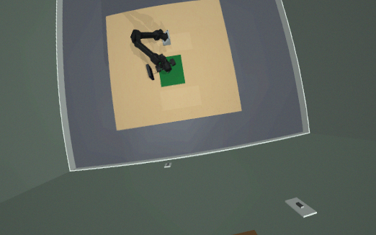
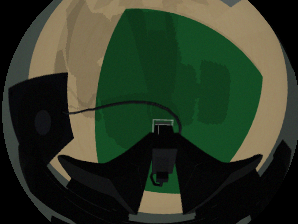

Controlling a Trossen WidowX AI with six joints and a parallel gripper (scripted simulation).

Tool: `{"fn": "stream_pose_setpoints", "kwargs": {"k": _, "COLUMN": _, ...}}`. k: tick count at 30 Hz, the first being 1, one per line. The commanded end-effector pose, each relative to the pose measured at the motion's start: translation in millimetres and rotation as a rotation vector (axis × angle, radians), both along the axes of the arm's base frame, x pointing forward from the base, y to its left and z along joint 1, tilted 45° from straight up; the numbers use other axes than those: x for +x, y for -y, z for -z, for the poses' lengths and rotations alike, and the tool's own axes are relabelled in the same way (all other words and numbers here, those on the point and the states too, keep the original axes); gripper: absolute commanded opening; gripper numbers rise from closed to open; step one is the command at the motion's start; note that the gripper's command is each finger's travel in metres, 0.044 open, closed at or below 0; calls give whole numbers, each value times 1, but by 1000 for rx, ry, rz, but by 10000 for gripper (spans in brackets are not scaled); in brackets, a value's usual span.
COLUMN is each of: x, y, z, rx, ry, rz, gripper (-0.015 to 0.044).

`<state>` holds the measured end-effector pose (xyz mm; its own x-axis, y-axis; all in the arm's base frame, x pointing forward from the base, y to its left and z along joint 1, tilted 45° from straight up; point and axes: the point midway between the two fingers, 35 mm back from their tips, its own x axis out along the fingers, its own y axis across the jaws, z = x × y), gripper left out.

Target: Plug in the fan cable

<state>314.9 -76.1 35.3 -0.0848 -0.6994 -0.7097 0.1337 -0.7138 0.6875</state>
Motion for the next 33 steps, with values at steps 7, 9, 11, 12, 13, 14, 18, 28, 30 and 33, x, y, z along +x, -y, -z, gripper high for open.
{"fn": "stream_pose_setpoints", "kwargs": {"k": 7, "x": 0, "y": 0, "z": 0, "rx": 0, "ry": 1, "rz": 0, "gripper": 260}}
{"fn": "stream_pose_setpoints", "kwargs": {"k": 9, "x": 0, "y": 0, "z": 0, "rx": 0, "ry": 1, "rz": 0, "gripper": 260}}
{"fn": "stream_pose_setpoints", "kwargs": {"k": 11, "x": 2, "y": -6, "z": -6, "rx": 1, "ry": 1, "rz": 1, "gripper": 260}}
{"fn": "stream_pose_setpoints", "kwargs": {"k": 12, "x": 3, "y": -14, "z": -14, "rx": 2, "ry": 0, "rz": 2, "gripper": 260}}
{"fn": "stream_pose_setpoints", "kwargs": {"k": 13, "x": 4, "y": -25, "z": -24, "rx": 1, "ry": 0, "rz": 3, "gripper": 260}}
{"fn": "stream_pose_setpoints", "kwargs": {"k": 14, "x": 5, "y": -33, "z": -32, "rx": 1, "ry": -1, "rz": 4, "gripper": 260}}
{"fn": "stream_pose_setpoints", "kwargs": {"k": 18, "x": 5, "y": -39, "z": -39, "rx": 0, "ry": -1, "rz": 5, "gripper": 260}}
{"fn": "stream_pose_setpoints", "kwargs": {"k": 28, "x": -82, "y": -29, "z": -65, "rx": -1, "ry": -7, "rz": 5, "gripper": 260}}
{"fn": "stream_pose_setpoints", "kwargs": {"k": 30, "x": -103, "y": -26, "z": -67, "rx": -1, "ry": -8, "rz": 5, "gripper": 260}}
{"fn": "stream_pose_setpoints", "kwargs": {"k": 33, "x": -110, "y": -24, "z": -67, "rx": -1, "ry": -8, "rz": 5, "gripper": 260}}
